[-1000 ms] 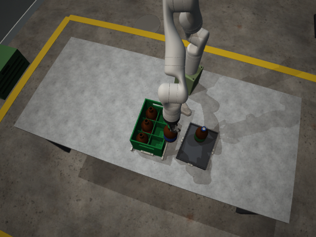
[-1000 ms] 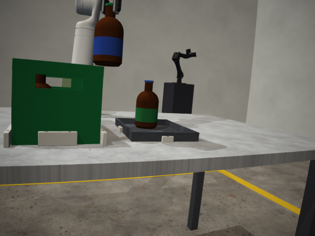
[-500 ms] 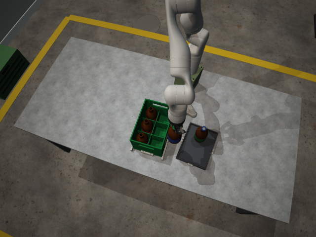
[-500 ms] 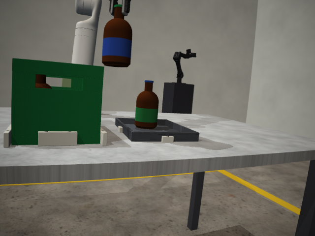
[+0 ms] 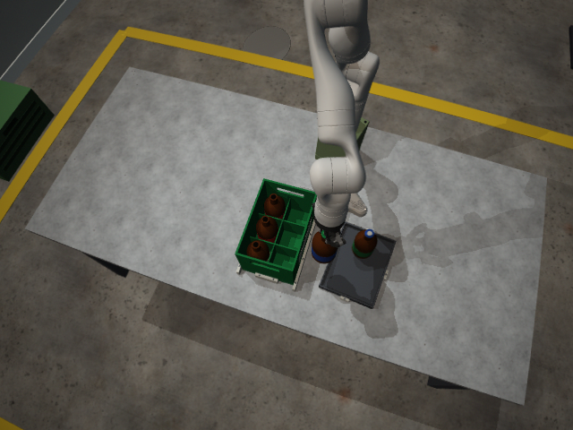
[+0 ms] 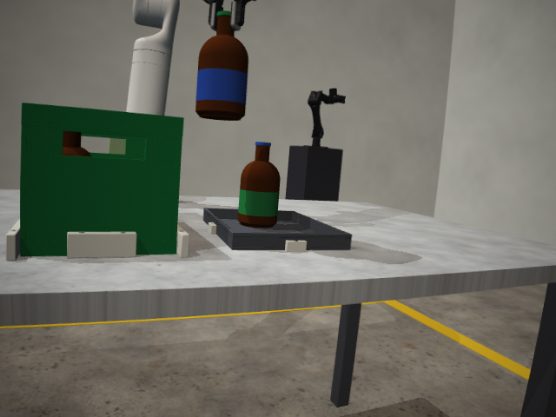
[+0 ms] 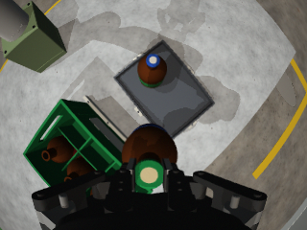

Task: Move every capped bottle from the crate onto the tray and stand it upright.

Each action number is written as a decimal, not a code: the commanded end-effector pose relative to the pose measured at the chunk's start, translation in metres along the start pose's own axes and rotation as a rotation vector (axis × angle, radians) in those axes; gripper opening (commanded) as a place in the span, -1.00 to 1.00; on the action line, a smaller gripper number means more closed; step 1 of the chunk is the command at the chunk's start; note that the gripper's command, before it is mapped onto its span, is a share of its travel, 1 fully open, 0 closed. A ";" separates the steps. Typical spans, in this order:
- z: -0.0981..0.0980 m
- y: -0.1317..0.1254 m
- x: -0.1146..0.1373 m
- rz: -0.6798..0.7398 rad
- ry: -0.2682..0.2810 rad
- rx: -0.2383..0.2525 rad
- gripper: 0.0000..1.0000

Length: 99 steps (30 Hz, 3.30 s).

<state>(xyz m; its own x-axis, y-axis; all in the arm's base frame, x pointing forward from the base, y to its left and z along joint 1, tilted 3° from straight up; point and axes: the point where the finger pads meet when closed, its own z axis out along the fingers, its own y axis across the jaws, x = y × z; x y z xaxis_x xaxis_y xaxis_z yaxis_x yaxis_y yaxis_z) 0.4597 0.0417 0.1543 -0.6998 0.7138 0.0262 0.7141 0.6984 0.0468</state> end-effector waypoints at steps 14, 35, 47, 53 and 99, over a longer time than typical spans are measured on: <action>-0.001 0.020 0.018 -0.007 -0.001 -0.002 -1.00; 0.000 0.045 0.043 -0.009 -0.001 -0.002 -1.00; 0.000 0.057 0.054 -0.007 -0.001 -0.003 -1.00; 0.000 0.065 0.063 -0.009 -0.001 -0.002 -1.00; 0.033 0.083 0.077 -0.010 -0.003 -0.006 -1.00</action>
<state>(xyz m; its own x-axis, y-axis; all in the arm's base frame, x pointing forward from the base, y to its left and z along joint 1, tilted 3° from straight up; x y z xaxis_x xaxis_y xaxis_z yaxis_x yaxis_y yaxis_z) 0.4656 0.1560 0.1297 -0.7065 0.7073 0.0215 0.7073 0.7049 0.0538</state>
